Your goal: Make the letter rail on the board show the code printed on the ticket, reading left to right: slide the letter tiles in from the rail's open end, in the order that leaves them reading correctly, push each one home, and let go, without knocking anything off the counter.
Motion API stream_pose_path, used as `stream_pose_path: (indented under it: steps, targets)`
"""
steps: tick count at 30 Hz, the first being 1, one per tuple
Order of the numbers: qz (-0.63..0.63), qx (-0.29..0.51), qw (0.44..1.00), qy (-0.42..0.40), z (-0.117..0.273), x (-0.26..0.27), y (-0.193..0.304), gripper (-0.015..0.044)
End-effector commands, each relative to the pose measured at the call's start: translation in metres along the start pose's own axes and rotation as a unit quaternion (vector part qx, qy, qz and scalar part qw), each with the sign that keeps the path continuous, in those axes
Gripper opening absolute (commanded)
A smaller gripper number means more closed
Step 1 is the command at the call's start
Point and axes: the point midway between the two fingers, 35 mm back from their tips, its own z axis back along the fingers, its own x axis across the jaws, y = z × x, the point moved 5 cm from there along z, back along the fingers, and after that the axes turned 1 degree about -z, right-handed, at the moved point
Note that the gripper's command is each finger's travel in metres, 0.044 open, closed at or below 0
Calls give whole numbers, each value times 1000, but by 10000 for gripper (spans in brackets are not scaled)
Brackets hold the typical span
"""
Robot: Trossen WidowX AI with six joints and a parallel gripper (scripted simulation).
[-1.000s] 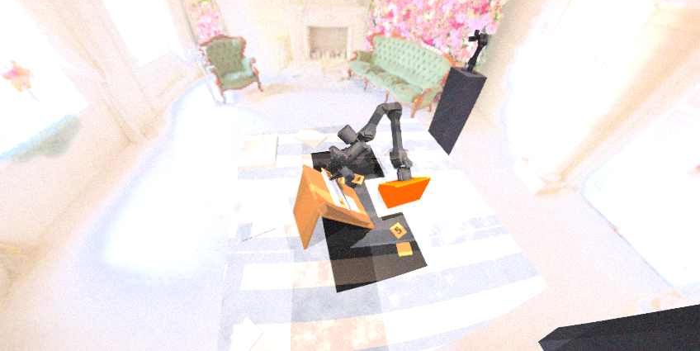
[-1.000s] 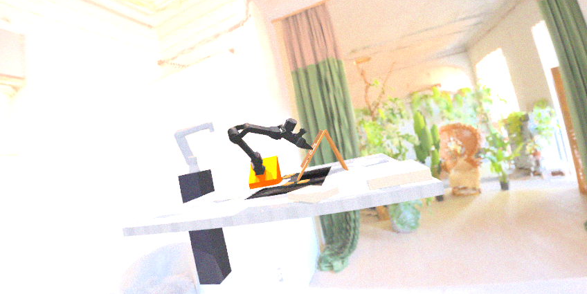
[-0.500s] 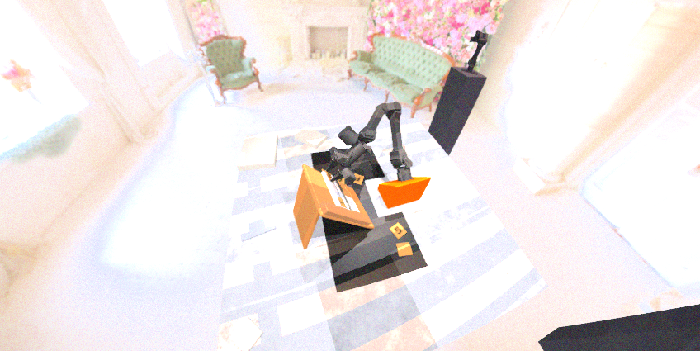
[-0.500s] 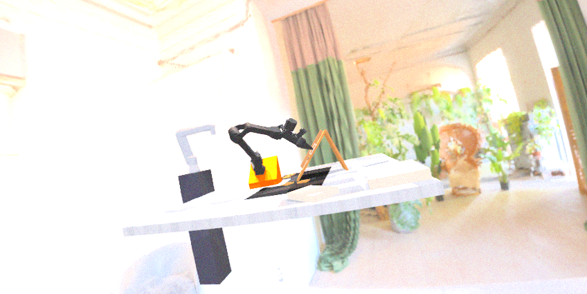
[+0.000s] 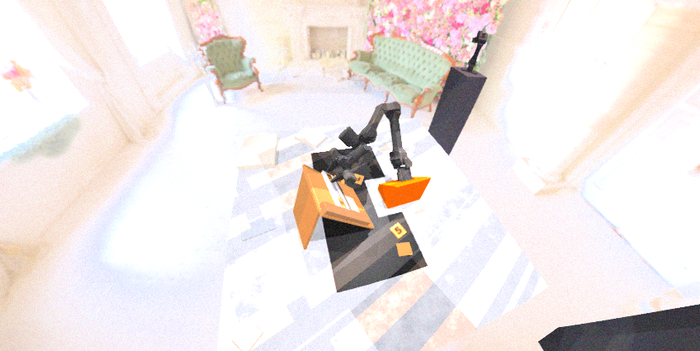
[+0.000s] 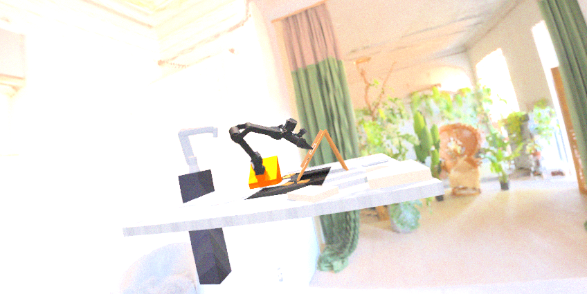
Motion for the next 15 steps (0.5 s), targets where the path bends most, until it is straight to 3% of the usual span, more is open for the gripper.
stream_pose_path:
  steps: [1, 15]
  targets:
    - [-3, 0, 1000, 1, 0, 1, 0, 0]
    - [-3, 0, 1000, 1, 0, 12, 0, 0]
